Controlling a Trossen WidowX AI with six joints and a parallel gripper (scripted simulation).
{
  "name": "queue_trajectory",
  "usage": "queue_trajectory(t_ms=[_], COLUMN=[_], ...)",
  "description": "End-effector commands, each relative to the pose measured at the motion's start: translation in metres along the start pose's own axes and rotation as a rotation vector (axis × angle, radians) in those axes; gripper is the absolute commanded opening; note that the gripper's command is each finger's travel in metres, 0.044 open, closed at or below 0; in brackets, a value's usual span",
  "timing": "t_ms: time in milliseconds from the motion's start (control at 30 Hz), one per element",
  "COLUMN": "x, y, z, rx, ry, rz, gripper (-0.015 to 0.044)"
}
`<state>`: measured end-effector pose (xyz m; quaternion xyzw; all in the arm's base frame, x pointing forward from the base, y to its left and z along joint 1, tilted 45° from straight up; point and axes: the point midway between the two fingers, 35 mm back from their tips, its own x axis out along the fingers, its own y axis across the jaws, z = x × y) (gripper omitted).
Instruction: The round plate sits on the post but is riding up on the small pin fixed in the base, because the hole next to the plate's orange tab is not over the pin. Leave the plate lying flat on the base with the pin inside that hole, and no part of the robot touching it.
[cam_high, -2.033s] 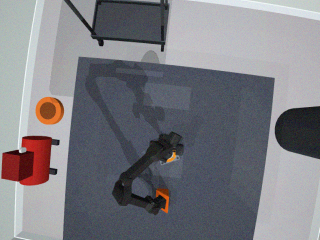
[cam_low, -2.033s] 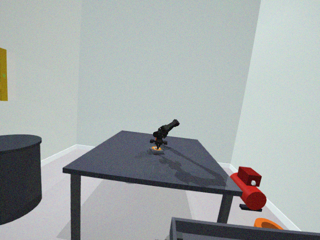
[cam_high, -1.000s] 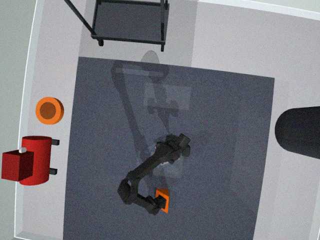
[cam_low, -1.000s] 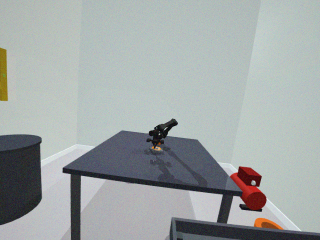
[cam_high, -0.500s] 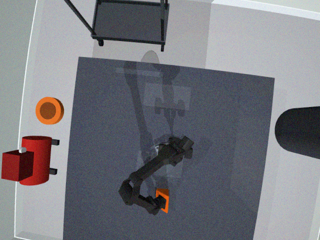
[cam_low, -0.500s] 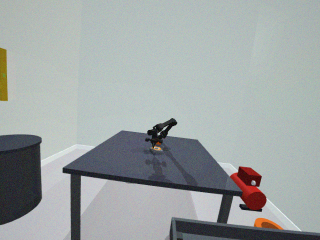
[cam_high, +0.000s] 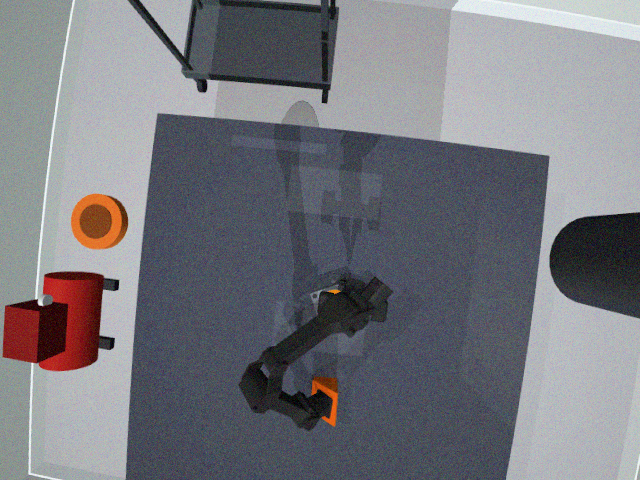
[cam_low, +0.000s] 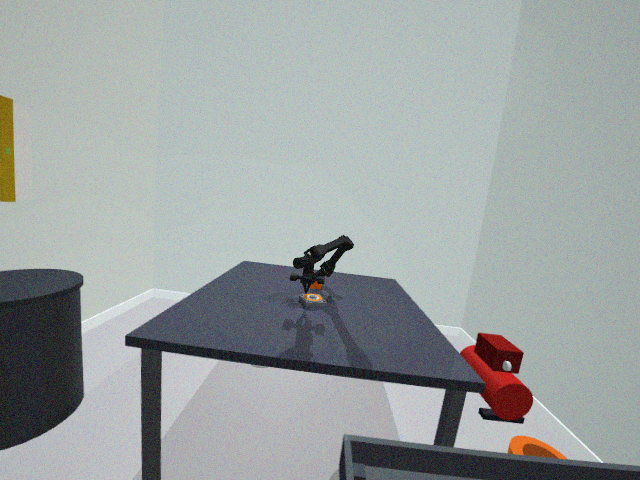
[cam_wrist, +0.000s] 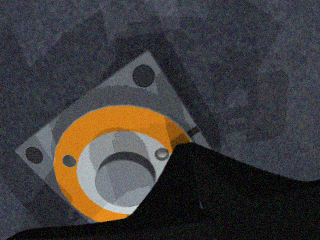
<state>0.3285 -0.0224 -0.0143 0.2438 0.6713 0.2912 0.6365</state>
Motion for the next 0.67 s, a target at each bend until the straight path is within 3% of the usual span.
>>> queue_trajectory(t_ms=[0,633], x=[-0.0219,-0.0228], y=[-0.0002,-0.0004], z=[0.0010,0.0002], rx=[-0.010,-0.001], ry=[-0.006,-0.012], rz=[-0.010,-0.004], gripper=[0.0000,0.0000])
